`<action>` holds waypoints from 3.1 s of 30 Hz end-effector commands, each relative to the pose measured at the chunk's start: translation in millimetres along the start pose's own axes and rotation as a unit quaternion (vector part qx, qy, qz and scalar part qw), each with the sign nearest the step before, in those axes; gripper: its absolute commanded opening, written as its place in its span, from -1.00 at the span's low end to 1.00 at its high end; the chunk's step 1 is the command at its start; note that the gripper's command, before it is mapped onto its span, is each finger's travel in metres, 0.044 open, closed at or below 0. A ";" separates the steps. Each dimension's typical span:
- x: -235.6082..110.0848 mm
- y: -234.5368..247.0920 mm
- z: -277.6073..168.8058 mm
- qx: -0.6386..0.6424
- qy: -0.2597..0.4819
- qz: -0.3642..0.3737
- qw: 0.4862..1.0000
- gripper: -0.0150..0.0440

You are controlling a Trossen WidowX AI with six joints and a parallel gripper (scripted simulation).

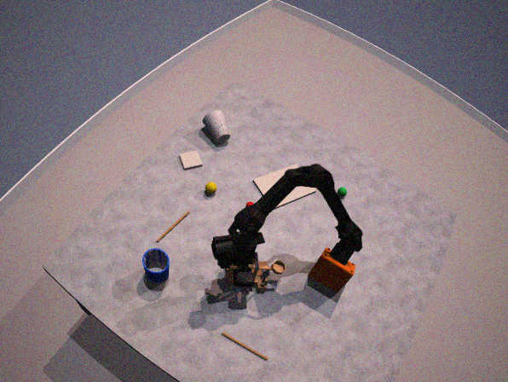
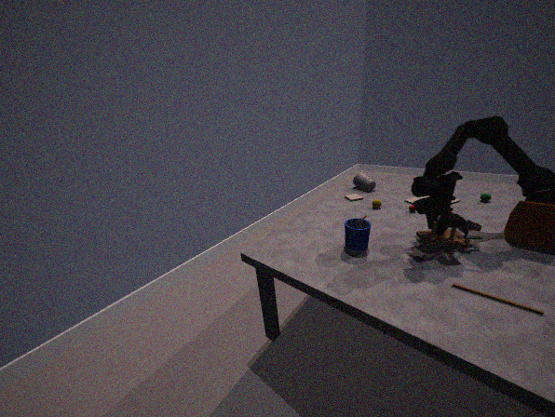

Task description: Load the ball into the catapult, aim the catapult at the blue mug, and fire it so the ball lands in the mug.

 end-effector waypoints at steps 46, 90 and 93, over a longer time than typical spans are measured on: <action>-111.4 0.7 -0.2 0.000 -0.014 0.002 1.000 1.00; -3.2 -280.4 -62.5 0.311 0.002 -0.009 0.950 0.53; -1.4 -280.5 -62.6 0.311 0.002 -0.009 0.950 0.53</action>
Point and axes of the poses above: the point midway between the two fingers, 35 mm back from their tips, its own x axis out along the fingers, its own y axis across the jaws, z = x × y, the point moved 5 cm from there along -x, back along the fingers
